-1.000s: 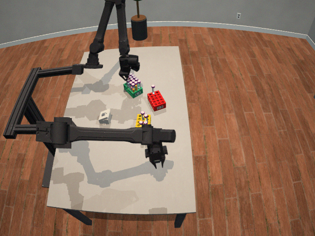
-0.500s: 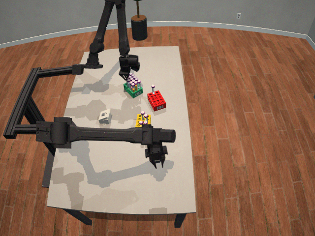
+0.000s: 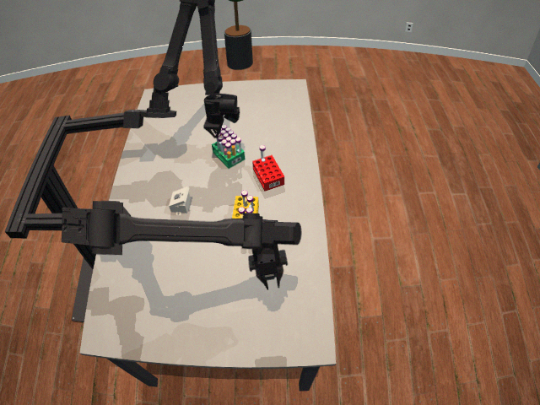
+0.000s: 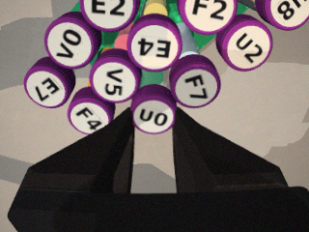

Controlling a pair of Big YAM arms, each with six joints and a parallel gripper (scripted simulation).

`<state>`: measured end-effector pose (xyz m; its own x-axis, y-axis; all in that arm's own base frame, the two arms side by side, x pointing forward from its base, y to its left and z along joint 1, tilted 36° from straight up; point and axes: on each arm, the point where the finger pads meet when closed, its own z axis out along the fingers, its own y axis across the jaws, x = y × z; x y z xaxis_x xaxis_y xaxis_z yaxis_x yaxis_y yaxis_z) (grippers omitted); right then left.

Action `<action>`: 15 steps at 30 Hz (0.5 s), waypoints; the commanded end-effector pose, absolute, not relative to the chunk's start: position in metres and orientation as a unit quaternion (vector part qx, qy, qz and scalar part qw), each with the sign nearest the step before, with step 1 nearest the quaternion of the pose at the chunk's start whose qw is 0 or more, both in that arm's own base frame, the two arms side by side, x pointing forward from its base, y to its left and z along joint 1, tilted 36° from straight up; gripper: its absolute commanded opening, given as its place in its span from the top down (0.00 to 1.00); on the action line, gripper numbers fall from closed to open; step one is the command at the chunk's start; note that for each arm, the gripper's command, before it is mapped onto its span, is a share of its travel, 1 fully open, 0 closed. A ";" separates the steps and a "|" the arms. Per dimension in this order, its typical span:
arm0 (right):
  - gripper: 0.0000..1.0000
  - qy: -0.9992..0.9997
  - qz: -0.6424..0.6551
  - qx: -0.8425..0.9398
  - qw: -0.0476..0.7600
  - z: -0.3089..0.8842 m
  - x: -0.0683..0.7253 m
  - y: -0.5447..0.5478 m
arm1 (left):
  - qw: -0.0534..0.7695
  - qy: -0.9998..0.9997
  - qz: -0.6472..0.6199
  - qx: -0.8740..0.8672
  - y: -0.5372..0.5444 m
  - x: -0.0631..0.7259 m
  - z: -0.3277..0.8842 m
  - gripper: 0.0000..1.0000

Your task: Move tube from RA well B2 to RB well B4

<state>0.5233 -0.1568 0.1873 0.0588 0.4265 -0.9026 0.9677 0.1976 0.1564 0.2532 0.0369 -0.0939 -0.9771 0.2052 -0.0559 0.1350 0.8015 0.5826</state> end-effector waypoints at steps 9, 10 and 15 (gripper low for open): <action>0.70 0.615 -0.284 0.565 0.472 0.199 0.530 -0.155 | 0.065 0.947 0.302 0.092 0.031 0.256 -0.088 1.00; 0.70 0.615 -0.284 0.565 0.472 0.199 0.530 -0.155 | 0.066 0.947 0.301 0.092 0.030 0.258 -0.087 1.00; 0.70 0.615 -0.284 0.565 0.472 0.199 0.530 -0.155 | 0.071 0.947 0.301 0.090 0.027 0.264 -0.084 1.00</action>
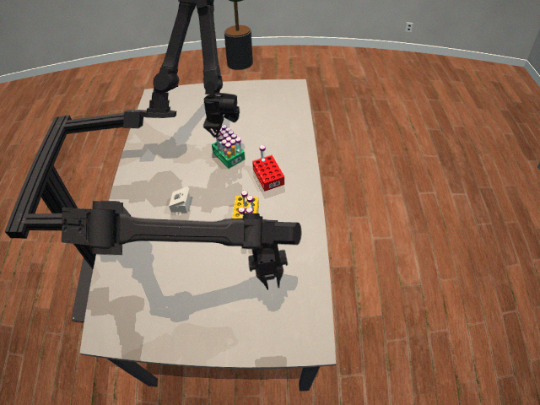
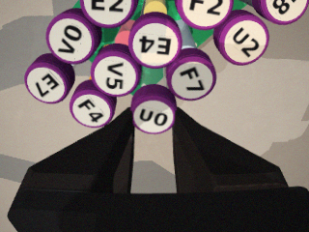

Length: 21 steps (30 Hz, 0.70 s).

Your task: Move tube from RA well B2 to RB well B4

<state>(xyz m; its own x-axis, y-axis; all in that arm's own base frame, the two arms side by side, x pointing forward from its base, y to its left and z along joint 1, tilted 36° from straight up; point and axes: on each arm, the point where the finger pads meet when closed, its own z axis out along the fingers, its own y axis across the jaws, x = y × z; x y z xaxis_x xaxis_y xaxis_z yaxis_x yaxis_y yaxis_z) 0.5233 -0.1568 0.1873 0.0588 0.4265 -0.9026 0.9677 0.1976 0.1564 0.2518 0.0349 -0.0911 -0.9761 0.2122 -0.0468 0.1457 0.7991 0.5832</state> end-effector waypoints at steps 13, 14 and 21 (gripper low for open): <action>0.70 0.615 -0.284 0.565 0.472 0.199 0.530 -0.155 | 0.069 0.947 0.301 0.091 0.025 0.262 -0.080 1.00; 0.70 0.615 -0.284 0.565 0.472 0.199 0.530 -0.155 | 0.070 0.947 0.301 0.091 0.024 0.262 -0.080 1.00; 0.70 0.615 -0.284 0.565 0.472 0.199 0.530 -0.155 | 0.071 0.947 0.300 0.090 0.019 0.263 -0.074 1.00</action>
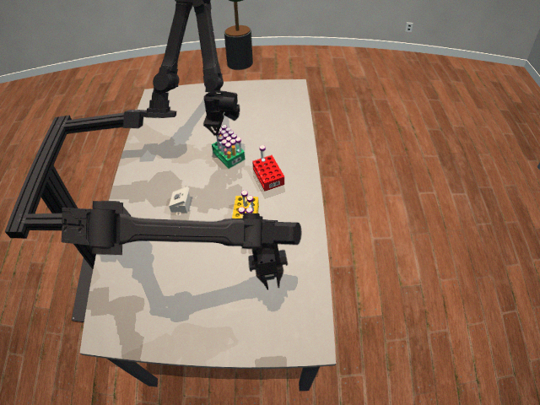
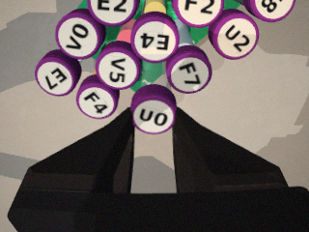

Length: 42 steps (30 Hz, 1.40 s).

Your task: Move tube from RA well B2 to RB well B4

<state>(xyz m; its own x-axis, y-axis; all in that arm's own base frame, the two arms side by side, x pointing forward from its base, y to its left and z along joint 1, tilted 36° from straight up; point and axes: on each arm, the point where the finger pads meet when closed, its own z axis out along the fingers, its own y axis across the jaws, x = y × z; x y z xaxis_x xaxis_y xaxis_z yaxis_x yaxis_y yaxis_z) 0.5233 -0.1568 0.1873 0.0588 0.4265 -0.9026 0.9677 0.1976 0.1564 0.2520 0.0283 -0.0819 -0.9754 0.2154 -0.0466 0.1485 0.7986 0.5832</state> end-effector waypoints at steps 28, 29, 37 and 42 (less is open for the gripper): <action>0.70 0.615 -0.284 0.565 0.472 0.199 0.530 -0.155 | 0.074 0.948 0.297 0.089 0.002 0.261 -0.051 1.00; 0.70 0.615 -0.284 0.565 0.472 0.199 0.530 -0.155 | 0.071 0.948 0.298 0.090 0.003 0.257 -0.051 1.00; 0.70 0.615 -0.284 0.565 0.472 0.199 0.530 -0.155 | 0.074 0.948 0.297 0.089 -0.002 0.259 -0.045 1.00; 0.70 0.615 -0.284 0.565 0.472 0.199 0.530 -0.155 | 0.074 0.948 0.297 0.089 -0.005 0.258 -0.041 1.00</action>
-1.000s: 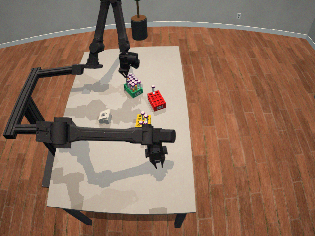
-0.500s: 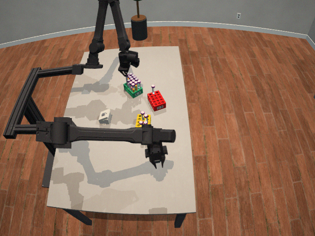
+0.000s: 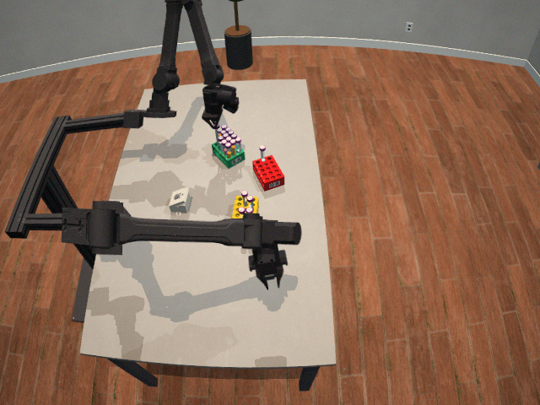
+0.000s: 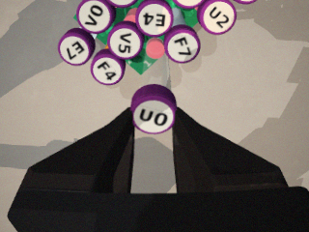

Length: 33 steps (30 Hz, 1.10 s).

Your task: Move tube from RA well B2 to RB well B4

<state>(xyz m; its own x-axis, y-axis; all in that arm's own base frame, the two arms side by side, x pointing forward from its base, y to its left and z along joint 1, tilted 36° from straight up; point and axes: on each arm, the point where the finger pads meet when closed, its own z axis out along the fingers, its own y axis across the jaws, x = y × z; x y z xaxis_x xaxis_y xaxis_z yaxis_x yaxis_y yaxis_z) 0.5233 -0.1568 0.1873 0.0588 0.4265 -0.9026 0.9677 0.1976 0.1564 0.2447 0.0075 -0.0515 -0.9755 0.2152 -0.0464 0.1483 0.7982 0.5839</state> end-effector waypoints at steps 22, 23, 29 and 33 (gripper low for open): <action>0.70 0.615 -0.284 0.565 0.472 0.199 0.530 -0.155 | 0.067 0.948 0.298 0.091 -0.014 0.246 -0.030 1.00; 0.70 0.615 -0.284 0.565 0.472 0.199 0.530 -0.155 | 0.055 0.947 0.303 0.095 -0.011 0.238 -0.036 1.00; 0.70 0.615 -0.284 0.565 0.472 0.199 0.530 -0.155 | 0.048 0.946 0.306 0.097 -0.011 0.227 -0.042 1.00; 0.70 0.615 -0.284 0.565 0.472 0.199 0.530 -0.155 | 0.059 0.947 0.301 0.094 -0.015 0.227 -0.047 1.00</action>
